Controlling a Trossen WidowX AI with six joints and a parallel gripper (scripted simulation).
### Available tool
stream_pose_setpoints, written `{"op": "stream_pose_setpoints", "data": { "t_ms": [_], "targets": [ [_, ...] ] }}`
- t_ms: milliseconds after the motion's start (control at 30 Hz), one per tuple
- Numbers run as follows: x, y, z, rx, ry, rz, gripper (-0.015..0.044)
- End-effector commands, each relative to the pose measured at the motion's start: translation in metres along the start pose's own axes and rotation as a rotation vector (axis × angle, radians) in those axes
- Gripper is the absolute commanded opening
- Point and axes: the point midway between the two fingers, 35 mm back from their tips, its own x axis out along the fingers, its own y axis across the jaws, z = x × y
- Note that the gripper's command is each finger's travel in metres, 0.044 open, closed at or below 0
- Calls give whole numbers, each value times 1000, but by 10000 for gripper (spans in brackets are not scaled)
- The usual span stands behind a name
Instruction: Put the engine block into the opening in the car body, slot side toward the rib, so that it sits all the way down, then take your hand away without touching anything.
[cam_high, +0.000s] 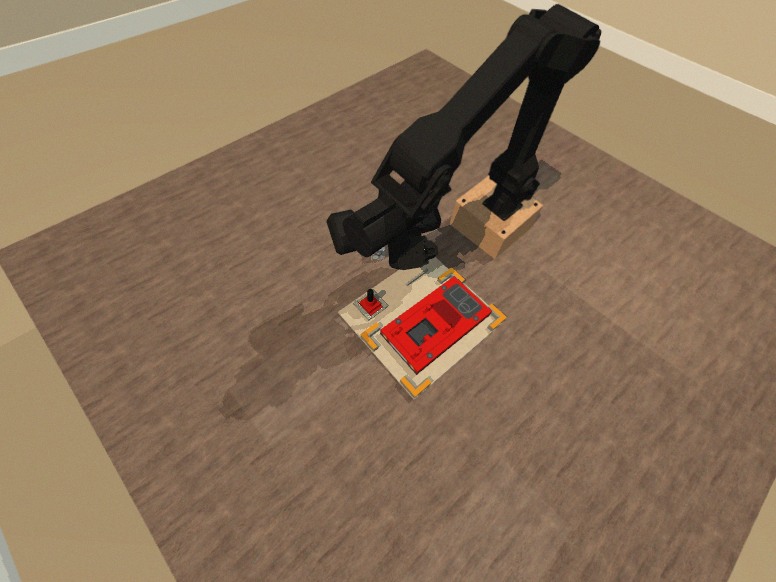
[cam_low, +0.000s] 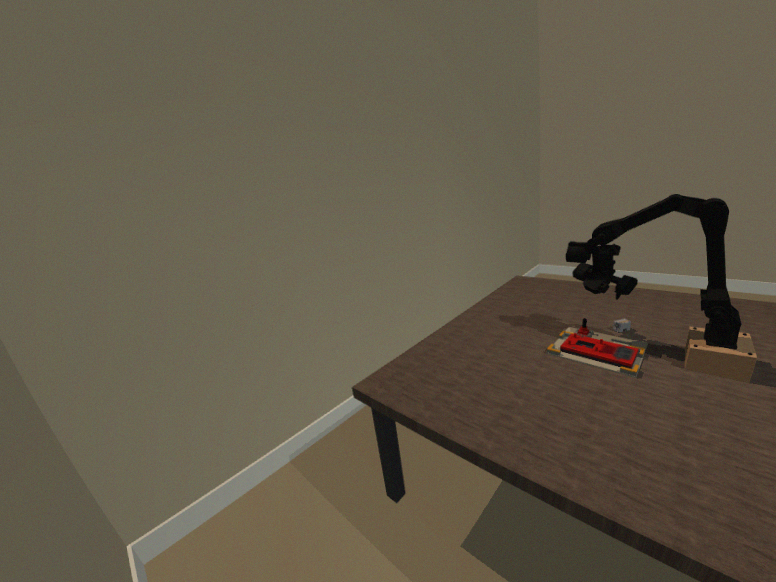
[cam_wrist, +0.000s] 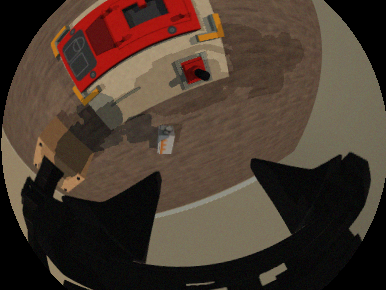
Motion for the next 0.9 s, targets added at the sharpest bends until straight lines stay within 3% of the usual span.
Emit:
{"op": "stream_pose_setpoints", "data": {
  "t_ms": [0,867],
  "targets": [
    [3,4,-6,131,-30,26,440],
    [28,22,-40,978,-150,249,440]
  ]
}}
